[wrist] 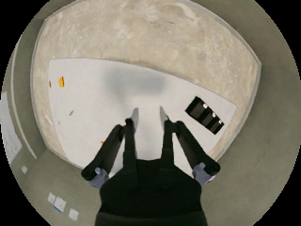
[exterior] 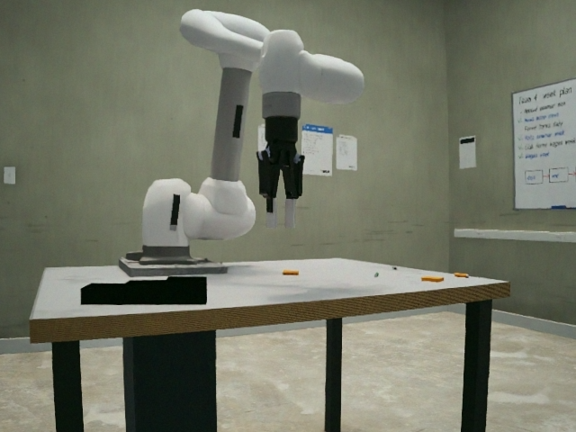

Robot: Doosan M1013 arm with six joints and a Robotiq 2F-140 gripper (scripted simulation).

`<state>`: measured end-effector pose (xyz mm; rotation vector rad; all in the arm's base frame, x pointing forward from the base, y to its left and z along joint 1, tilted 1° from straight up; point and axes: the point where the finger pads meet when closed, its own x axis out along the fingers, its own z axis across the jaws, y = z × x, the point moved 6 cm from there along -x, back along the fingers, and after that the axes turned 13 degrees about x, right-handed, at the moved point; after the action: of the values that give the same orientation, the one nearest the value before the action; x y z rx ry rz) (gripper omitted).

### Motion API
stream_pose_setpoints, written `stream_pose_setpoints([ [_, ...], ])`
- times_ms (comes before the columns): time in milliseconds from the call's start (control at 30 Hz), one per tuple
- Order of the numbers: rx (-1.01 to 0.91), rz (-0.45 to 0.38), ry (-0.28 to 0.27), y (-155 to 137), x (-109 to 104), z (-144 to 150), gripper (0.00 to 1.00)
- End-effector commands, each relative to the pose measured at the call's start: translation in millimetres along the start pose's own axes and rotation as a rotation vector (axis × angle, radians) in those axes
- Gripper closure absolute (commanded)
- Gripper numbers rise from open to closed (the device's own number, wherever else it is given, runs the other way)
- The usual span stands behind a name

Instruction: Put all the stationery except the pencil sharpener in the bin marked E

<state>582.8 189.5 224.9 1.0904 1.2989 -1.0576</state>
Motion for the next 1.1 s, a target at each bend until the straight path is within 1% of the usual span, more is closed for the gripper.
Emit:
stream_pose_setpoints([
  [0,0.001,0.0,-0.001,3,5,-31,0.6],
  [67,0.001,0.0,-0.001,3,5,-31,0.6],
  [567,0.001,0.0,-0.001,10,26,-154,0.6],
  [633,0.001,0.0,-0.001,10,26,-154,0.6],
  [1067,0.001,0.0,-0.001,16,44,-261,0.6],
])
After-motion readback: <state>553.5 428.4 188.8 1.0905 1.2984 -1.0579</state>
